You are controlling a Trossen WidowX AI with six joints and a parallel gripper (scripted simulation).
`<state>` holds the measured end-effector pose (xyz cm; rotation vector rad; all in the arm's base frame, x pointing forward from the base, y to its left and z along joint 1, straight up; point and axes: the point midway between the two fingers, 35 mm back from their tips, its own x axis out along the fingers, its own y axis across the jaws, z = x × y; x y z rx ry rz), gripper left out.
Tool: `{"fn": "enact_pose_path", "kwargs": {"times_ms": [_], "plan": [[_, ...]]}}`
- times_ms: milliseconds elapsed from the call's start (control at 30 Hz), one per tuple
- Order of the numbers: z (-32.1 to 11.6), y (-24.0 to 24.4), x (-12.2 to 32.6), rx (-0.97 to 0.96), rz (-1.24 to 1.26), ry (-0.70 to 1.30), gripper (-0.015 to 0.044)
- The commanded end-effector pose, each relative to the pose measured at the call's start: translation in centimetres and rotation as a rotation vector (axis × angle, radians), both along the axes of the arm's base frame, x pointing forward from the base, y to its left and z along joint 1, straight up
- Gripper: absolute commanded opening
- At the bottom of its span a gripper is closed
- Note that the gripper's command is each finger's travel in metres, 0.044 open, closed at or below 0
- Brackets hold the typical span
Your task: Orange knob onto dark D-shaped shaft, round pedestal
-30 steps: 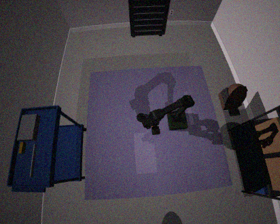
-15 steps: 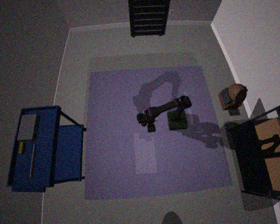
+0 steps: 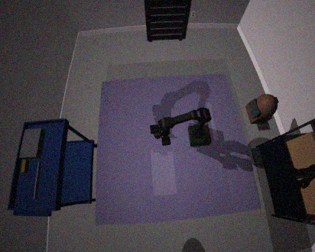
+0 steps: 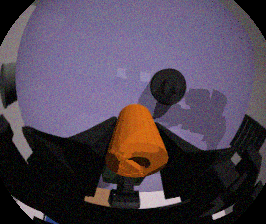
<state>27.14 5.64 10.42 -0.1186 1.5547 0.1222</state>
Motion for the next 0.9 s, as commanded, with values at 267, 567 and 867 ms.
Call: {"fn": "enact_pose_path", "kwargs": {"times_ms": [267,567,867], "plan": [[-0.8,-2.7,2.7,-0.002,0.007,-0.014,0.0000],[-1.7,-5.0,4.2,-0.004,0.010,-0.015,0.0000],[-2.4,-6.8,5.2,-0.005,0.013,-0.014,0.0000]]}}
